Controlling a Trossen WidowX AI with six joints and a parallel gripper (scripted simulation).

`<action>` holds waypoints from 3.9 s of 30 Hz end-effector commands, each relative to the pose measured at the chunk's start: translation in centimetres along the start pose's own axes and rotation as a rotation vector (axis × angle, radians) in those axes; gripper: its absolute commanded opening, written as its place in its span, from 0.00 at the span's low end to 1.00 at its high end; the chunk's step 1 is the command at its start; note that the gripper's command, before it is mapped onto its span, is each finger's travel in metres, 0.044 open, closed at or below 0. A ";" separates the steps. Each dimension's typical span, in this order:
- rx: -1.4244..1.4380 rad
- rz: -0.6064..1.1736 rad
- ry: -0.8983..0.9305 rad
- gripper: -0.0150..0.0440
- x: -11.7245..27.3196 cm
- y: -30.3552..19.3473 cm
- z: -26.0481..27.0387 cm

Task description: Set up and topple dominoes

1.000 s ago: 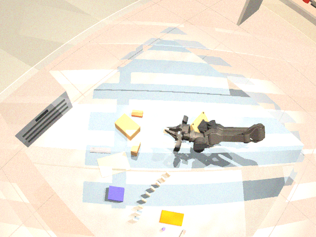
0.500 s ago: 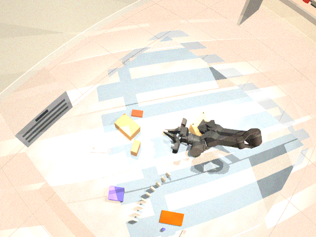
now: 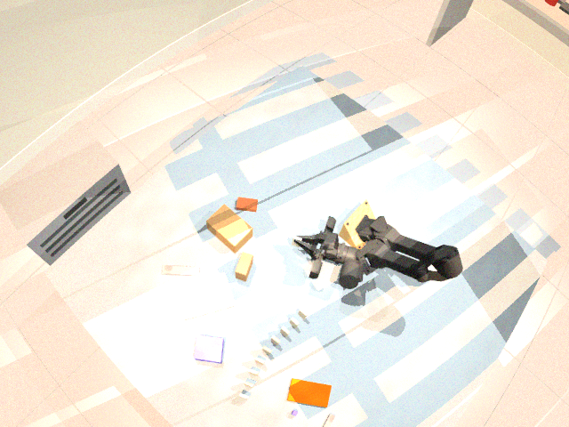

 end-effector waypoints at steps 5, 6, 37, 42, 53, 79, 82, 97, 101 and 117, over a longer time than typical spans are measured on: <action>0.009 -0.021 -0.005 0.29 0.1 -1.1 -0.4; 0.010 -0.024 -0.005 0.29 0.1 -1.3 -0.4; 0.024 -0.062 0.010 0.65 0.4 -2.7 -0.9; 0.024 -0.062 0.010 0.87 0.4 -2.7 -0.9; 0.029 -0.063 -0.022 1.00 0.4 1.0 -0.5; 1.181 0.993 0.293 1.00 -6.2 4.9 2.3; 1.239 1.099 0.502 1.00 -6.0 6.0 2.3; 1.250 1.106 1.248 1.00 -5.3 10.1 -1.3; 1.250 1.106 1.248 1.00 -5.3 10.1 -1.3; 1.250 1.105 1.249 1.00 -5.6 4.1 -1.0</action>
Point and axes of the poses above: the point midway between the two fingers, 35 mm back from their tips, its own x axis back along the fingers, its own z axis across the jaws, y = z × x, the point moved 3 cm from there along x, back along the fingers, and after that the axes turned 3 degrees about x, right-handed, at the moved point
